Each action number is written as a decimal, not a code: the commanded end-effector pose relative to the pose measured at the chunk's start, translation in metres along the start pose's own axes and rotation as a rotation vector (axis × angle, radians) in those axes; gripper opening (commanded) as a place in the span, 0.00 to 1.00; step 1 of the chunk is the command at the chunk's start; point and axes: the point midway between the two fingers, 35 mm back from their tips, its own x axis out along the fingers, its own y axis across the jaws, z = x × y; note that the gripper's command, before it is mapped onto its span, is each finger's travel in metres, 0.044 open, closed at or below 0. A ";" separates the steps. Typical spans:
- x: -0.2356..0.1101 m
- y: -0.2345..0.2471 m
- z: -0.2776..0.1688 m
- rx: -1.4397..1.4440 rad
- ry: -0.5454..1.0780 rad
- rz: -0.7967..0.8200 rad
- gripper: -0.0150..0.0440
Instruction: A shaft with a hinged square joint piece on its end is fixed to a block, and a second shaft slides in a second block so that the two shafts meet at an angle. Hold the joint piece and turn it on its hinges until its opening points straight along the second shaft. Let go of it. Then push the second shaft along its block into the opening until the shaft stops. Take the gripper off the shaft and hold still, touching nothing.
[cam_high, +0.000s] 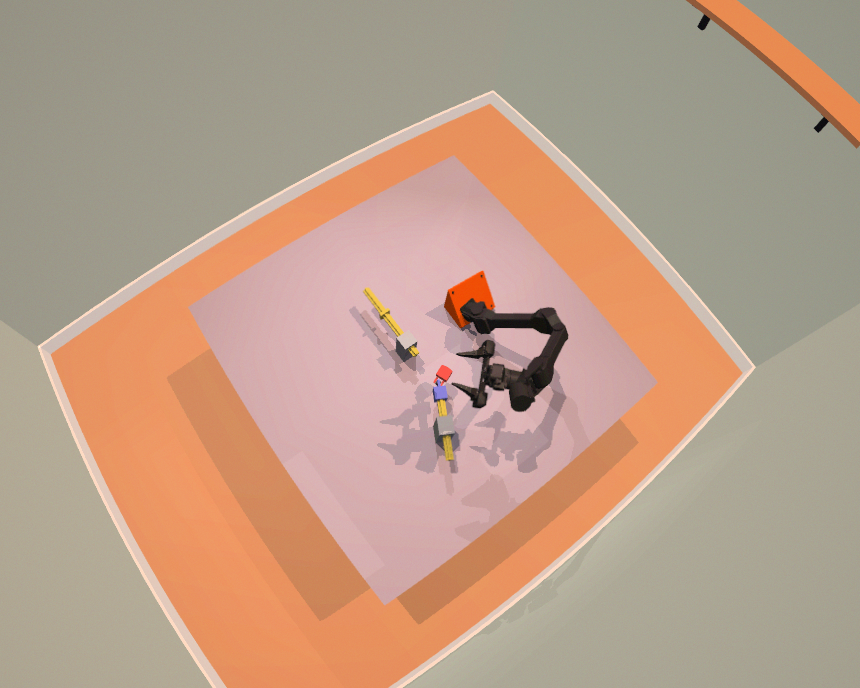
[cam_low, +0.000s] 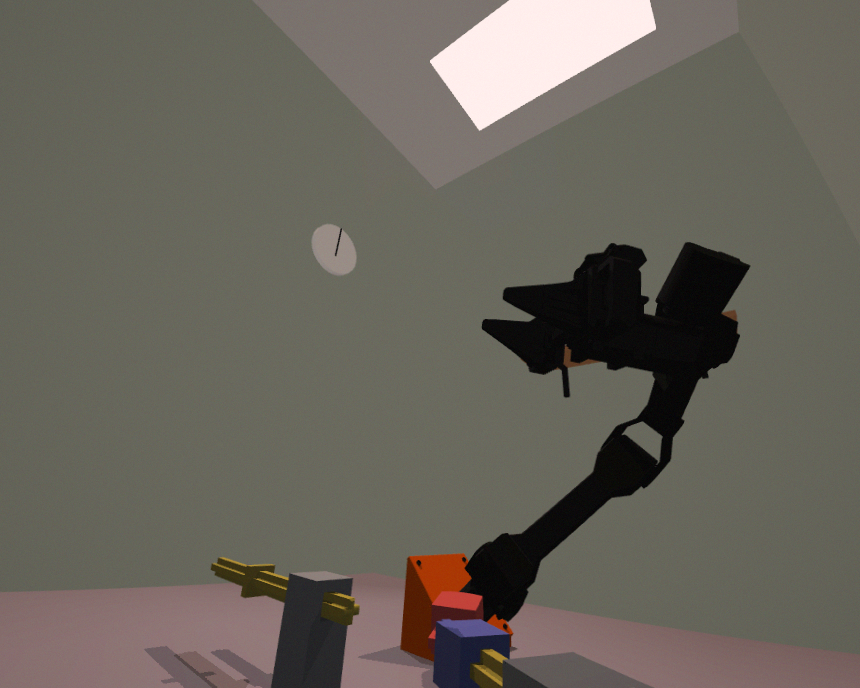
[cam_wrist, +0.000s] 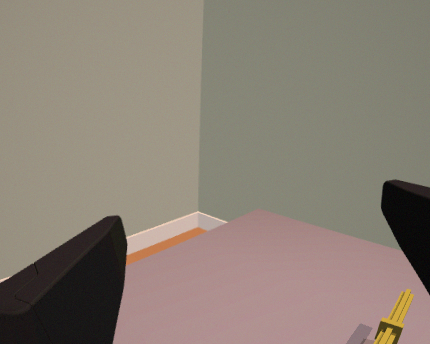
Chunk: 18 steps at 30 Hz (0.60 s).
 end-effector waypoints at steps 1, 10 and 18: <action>0.000 0.000 0.000 0.000 0.000 0.000 0.98; 0.014 -0.032 -0.026 -0.156 0.147 -0.047 1.00; 0.021 -0.074 -0.062 -0.301 0.360 -0.063 1.00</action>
